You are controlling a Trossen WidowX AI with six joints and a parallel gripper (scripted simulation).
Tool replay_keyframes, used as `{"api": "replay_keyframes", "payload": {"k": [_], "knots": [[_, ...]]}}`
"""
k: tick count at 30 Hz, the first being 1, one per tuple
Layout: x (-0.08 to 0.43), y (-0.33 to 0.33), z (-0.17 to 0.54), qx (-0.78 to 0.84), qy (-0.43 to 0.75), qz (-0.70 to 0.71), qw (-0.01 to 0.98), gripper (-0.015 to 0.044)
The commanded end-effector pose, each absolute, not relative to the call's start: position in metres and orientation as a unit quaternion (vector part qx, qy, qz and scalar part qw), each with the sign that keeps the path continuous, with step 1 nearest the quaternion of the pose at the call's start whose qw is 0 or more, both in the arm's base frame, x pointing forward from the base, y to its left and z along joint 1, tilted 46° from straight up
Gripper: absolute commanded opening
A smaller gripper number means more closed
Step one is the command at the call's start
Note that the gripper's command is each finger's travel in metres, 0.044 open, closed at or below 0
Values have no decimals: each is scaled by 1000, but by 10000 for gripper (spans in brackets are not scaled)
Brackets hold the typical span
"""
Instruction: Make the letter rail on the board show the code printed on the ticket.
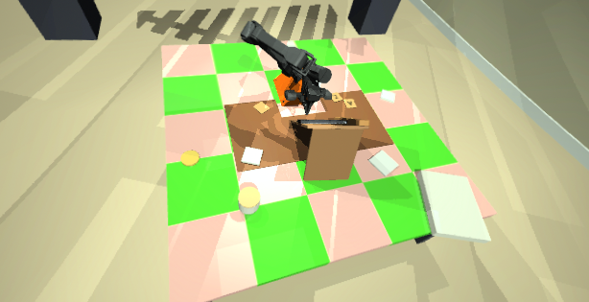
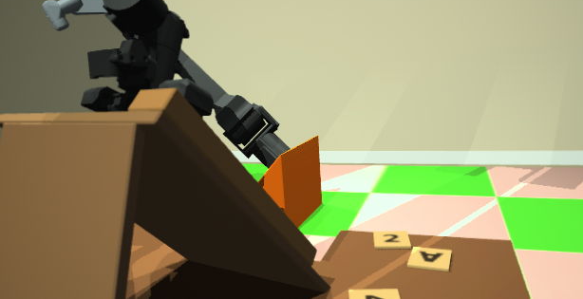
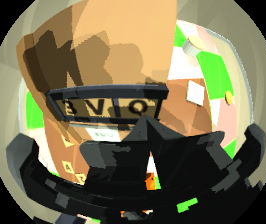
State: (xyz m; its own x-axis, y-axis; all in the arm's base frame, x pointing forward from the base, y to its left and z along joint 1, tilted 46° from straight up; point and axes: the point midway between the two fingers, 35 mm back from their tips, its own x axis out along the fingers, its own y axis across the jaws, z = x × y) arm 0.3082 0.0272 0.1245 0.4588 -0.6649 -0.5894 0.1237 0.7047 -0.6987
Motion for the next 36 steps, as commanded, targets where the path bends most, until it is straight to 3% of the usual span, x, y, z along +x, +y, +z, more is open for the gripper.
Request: {"api": "replay_keyframes", "payload": {"k": [1,36], "knots": [[309,10,142,-243,573,-309,719,0],[315,4,141,-239,582,-316,710,0]]}}
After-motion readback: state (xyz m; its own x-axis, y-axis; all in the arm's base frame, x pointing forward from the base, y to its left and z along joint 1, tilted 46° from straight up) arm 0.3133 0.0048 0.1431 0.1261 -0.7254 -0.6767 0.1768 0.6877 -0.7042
